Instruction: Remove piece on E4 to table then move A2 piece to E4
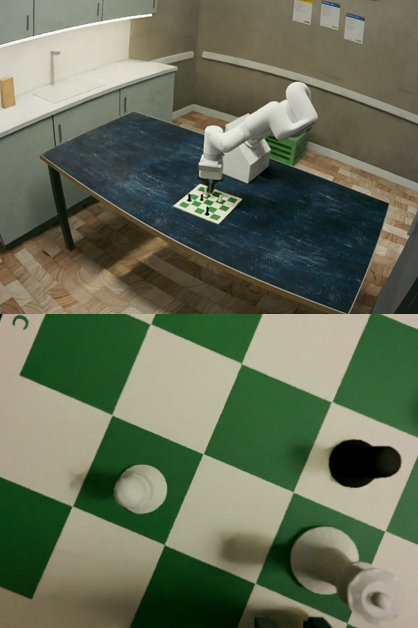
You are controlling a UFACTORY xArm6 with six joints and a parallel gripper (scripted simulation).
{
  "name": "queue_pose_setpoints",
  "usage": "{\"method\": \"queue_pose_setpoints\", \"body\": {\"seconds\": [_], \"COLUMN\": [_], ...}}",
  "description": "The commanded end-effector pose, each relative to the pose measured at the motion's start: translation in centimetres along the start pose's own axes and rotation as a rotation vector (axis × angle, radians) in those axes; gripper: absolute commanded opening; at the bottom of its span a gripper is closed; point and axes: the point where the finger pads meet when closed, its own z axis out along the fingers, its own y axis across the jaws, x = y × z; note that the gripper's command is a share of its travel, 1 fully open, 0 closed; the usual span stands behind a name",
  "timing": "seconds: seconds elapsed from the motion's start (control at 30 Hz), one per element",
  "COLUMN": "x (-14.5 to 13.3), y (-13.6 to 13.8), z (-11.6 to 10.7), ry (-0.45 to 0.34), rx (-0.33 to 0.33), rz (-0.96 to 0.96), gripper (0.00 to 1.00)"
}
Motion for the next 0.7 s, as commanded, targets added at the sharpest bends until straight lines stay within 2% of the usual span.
{"method": "queue_pose_setpoints", "body": {"seconds": [0.0, 0.17, 0.43, 0.5, 0.67], "x": [0.0, 0.0, 0.0, 0.0, 0.0], "y": [0.0, 0.0, 0.0, 0.0, 0.0], "z": [0.0, -1.1, -6.6, -6.6, -9.4], "ry": [0.001, 0.001, 0.001, 0.001, 0.001], "rx": [-0.001, -0.001, -0.001, -0.001, -0.001], "rz": [0.000, 0.000, 0.000, 0.000, 0.000], "gripper": [0.00, 0.00, 0.00, 0.00, 0.00]}}
